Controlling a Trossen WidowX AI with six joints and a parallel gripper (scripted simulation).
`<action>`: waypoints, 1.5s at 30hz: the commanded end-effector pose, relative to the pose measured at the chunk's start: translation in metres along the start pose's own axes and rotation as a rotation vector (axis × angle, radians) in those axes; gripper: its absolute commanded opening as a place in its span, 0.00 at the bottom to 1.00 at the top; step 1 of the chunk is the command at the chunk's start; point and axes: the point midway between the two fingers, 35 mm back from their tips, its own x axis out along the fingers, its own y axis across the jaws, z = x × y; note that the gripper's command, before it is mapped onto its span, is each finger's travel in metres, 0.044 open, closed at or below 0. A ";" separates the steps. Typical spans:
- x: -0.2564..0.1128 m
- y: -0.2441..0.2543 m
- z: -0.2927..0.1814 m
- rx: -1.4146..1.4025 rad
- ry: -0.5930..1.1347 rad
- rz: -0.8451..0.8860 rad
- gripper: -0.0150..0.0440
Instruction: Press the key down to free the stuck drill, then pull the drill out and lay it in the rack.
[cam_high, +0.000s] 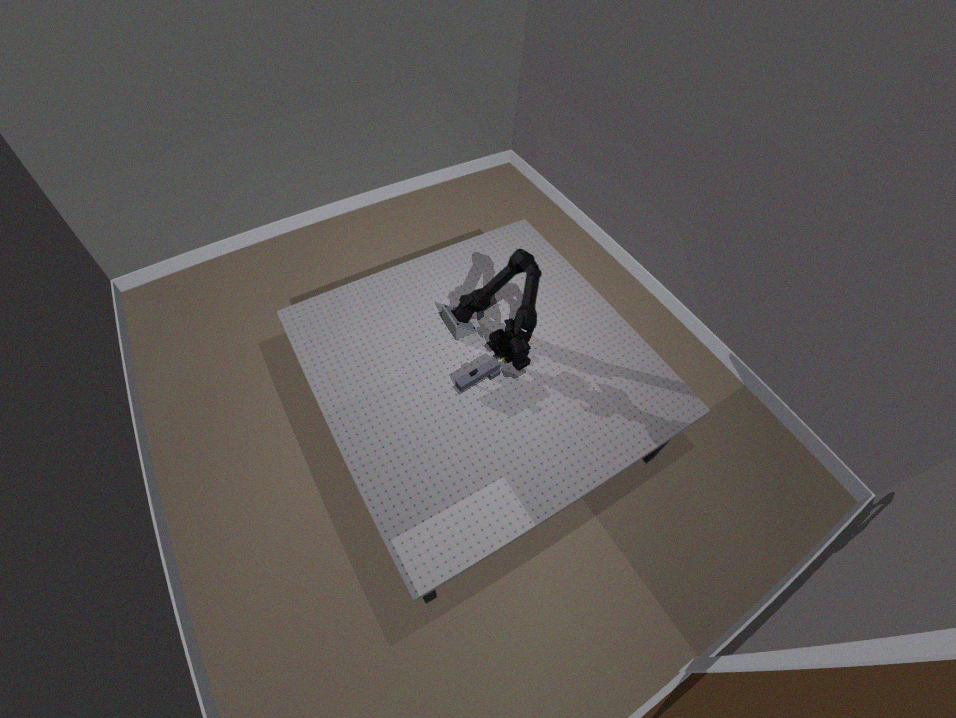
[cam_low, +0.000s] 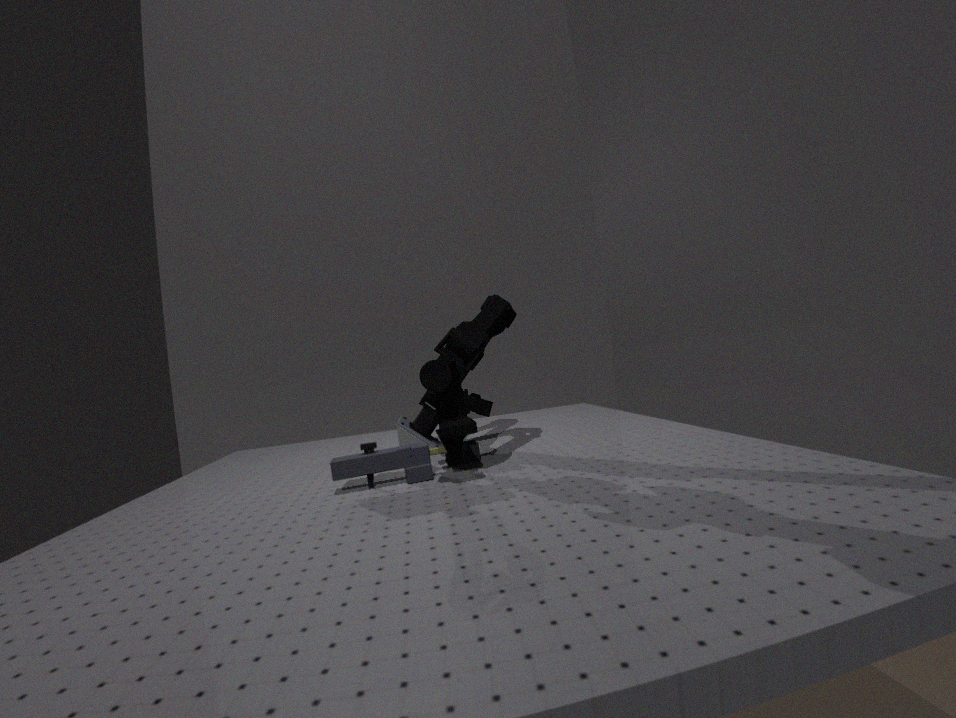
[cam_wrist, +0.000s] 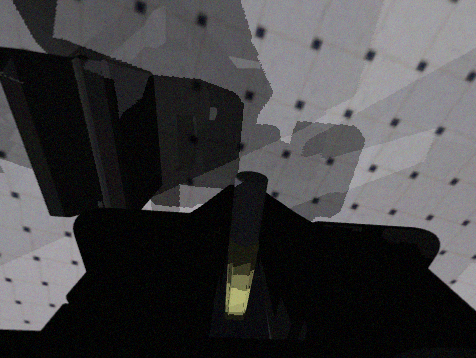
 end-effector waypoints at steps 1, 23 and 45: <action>-0.002 0.000 -0.001 0.003 0.004 -0.002 0.25; -0.001 0.000 0.018 0.003 0.003 -0.002 0.25; -0.003 -0.001 0.050 0.002 0.002 -0.002 0.25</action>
